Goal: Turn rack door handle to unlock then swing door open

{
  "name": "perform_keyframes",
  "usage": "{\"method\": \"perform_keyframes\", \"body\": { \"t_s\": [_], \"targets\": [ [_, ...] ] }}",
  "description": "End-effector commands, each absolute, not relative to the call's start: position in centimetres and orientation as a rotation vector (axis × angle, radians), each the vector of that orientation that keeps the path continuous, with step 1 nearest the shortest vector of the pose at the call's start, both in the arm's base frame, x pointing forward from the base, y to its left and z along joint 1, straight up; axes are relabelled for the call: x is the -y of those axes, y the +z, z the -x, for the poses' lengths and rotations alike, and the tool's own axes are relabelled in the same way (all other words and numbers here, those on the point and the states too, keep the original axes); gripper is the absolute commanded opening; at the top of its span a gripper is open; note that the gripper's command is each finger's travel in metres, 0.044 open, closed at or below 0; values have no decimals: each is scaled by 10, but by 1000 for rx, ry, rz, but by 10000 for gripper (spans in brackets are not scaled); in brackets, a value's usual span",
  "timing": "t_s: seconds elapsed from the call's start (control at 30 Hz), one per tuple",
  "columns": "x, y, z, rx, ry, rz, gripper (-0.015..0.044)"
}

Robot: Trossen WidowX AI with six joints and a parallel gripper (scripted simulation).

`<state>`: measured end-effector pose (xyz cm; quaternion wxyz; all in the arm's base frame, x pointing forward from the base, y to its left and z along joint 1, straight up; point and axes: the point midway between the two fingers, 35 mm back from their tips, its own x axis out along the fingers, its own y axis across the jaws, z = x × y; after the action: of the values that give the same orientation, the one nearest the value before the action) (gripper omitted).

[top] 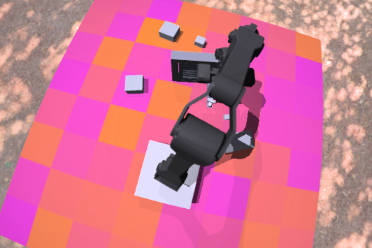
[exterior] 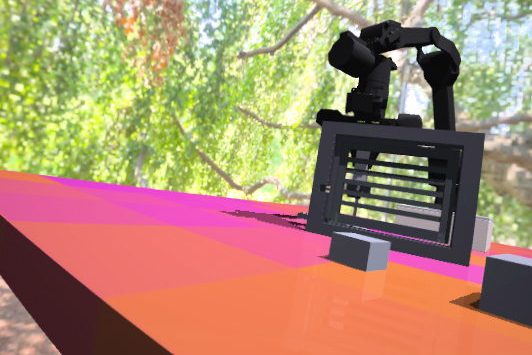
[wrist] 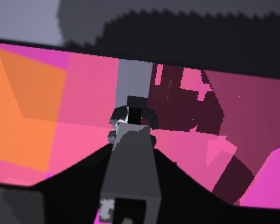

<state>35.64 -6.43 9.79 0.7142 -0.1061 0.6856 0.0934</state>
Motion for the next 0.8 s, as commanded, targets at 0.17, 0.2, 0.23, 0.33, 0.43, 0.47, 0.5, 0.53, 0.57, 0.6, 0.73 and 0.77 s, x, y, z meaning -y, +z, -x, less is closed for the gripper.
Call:
{"method": "perform_keyframes", "body": {
  "t_s": [0.17,0.2,0.23,0.33,0.43,0.47,0.5,0.53,0.57,0.6,0.73,0.77],
  "targets": [
    [64,97,-356,-1520,209,238,39],
    [64,97,-356,-1520,209,238,33],
    [64,97,-356,-1520,209,238,26],
    [64,97,-356,-1520,209,238,18],
    [64,97,-356,-1523,184,212,18],
    [64,97,-356,-1525,153,180,18],
    [64,97,-356,-1527,115,141,18],
    [64,97,-356,-1529,78,101,18],
    [64,97,-356,-1530,40,62,18],
    [64,97,-356,-1530,2,23,18],
    [64,97,-356,-1524,-149,-134,18],
    [64,97,-356,-1521,-186,-173,18]
  ]
}}
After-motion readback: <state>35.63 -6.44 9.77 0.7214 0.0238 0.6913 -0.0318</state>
